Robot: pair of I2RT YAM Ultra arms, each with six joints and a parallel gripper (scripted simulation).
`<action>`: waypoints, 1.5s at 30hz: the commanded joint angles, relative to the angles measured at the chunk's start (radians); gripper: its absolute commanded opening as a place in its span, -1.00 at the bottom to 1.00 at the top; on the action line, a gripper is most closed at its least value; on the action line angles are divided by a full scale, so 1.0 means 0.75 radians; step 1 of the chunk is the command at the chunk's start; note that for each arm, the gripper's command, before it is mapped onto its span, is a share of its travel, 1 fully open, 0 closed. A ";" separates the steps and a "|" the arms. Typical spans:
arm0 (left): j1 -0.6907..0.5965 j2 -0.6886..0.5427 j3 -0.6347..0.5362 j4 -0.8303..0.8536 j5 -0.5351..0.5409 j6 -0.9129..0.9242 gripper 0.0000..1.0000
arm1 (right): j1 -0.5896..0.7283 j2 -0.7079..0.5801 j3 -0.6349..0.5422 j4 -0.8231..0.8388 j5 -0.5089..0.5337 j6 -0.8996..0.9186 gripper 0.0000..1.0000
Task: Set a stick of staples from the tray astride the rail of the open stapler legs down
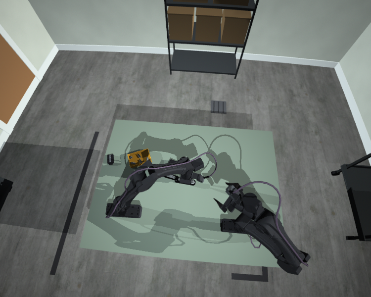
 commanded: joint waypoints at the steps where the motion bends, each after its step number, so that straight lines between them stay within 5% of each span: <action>1: 0.015 0.007 0.031 -0.021 0.022 0.010 -0.88 | -0.009 -0.026 0.005 0.005 -0.007 -0.003 1.00; 45: 0.015 0.007 0.031 -0.020 0.022 0.018 -0.88 | -0.009 -0.026 0.005 0.005 -0.007 -0.003 1.00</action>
